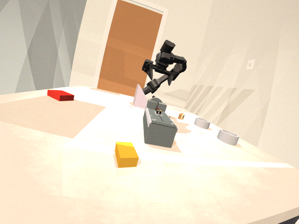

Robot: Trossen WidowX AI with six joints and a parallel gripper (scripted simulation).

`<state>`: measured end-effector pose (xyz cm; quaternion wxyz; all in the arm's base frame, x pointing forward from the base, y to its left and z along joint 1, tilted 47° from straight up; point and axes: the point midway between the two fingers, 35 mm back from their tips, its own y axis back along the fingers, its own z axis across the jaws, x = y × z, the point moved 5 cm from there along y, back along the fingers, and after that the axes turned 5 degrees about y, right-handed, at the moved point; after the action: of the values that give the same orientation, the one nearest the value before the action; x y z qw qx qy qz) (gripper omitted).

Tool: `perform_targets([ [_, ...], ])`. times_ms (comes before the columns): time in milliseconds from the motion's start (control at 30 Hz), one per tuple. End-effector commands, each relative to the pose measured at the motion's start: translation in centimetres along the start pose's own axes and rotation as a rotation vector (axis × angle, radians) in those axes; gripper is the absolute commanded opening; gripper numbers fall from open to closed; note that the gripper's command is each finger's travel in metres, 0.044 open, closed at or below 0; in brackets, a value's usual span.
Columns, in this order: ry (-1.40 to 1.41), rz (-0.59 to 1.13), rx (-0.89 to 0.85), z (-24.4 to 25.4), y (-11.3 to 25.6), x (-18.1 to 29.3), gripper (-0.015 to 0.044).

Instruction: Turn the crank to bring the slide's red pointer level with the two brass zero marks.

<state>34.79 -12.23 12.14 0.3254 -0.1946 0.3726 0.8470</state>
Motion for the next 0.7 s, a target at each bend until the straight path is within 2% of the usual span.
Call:
perform_targets([
  [0, 0.033, 0.009, -0.027, -0.7, -1.4, -1.2, 0.044],
  [233, 0.077, 0.018, -0.055, -1.6, -3.4, -2.6, 0.044],
  [500, 0.076, 0.018, -0.056, -1.1, -7.0, 0.5, 0.044],
  [667, 0.076, 0.018, -0.057, -1.1, -7.2, 0.8, 0.044],
])
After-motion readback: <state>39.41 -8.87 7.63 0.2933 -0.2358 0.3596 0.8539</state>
